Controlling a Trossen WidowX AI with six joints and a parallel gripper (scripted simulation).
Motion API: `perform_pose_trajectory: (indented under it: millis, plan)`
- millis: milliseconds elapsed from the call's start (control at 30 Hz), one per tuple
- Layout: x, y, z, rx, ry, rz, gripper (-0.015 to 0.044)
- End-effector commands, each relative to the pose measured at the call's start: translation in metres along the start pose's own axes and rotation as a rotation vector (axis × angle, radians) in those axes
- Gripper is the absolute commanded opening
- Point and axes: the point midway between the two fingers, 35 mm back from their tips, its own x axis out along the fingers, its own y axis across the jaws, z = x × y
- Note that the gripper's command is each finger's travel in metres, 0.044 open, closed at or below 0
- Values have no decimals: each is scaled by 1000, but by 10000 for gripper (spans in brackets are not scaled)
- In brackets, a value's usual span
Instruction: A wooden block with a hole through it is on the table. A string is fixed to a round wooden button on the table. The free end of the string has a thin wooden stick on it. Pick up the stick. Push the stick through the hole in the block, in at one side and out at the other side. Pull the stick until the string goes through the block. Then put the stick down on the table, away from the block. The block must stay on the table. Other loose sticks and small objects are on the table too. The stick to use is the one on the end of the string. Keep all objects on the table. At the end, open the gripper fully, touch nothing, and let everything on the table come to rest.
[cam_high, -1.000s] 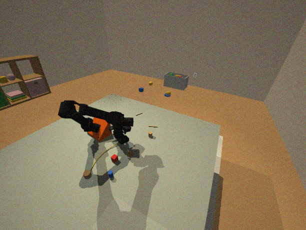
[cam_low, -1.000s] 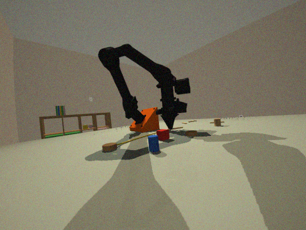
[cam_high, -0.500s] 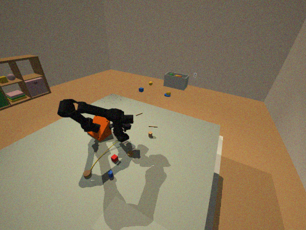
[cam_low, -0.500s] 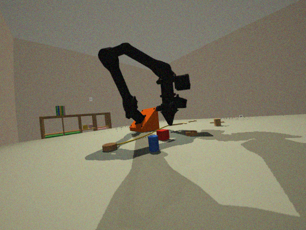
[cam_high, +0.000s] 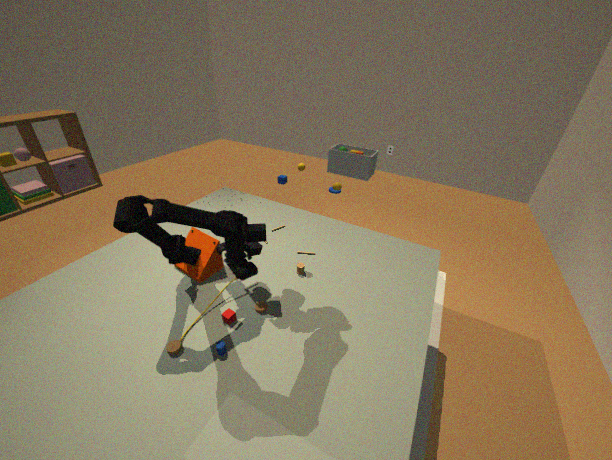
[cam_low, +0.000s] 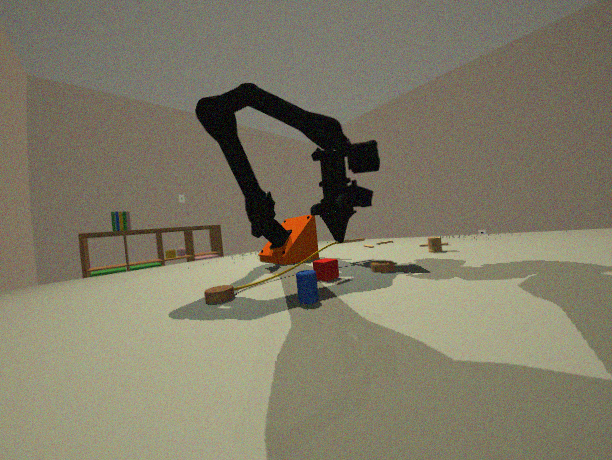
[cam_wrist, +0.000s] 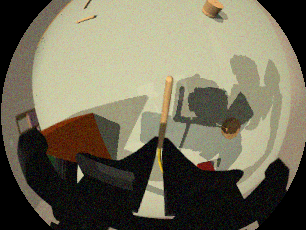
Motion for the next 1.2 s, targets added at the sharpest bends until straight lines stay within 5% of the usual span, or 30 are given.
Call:
perform_pose_trajectory:
  millis: [0,1167]
  plan:
    - [-9,-3,1,14,-15,-6,0]
    - [-12,-19,-14,-223,9,34,0]
